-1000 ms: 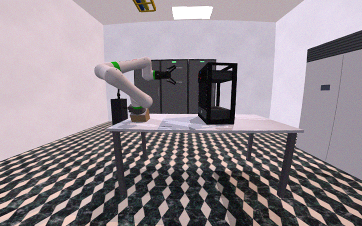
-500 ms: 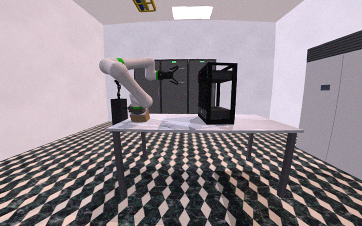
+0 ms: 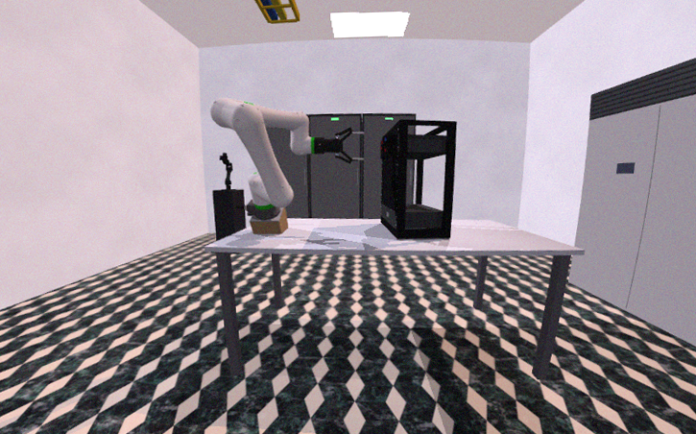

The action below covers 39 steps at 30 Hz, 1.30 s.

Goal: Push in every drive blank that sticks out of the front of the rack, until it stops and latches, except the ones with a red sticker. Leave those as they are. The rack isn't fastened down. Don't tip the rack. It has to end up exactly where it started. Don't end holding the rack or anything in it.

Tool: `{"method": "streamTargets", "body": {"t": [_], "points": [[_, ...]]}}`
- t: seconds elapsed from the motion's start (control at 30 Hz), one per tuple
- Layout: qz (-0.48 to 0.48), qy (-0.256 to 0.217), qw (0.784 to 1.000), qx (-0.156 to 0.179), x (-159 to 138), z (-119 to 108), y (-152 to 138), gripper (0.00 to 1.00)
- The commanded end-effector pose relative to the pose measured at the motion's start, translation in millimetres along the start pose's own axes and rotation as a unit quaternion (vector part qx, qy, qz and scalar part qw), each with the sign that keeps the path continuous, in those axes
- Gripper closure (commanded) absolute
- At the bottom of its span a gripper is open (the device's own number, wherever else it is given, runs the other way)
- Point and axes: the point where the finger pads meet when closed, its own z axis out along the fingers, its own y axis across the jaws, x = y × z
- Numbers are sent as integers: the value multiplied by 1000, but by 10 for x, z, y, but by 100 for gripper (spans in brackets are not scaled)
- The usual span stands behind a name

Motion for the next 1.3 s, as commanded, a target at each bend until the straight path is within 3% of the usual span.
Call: {"method": "streamTargets", "body": {"t": [0.0,0.43,1.27], "points": [[1,4,1000,3,-207,319,-14,0],[1,4,1000,3,-419,600,-18,0],[1,4,1000,3,-434,619,-18,0]]}}
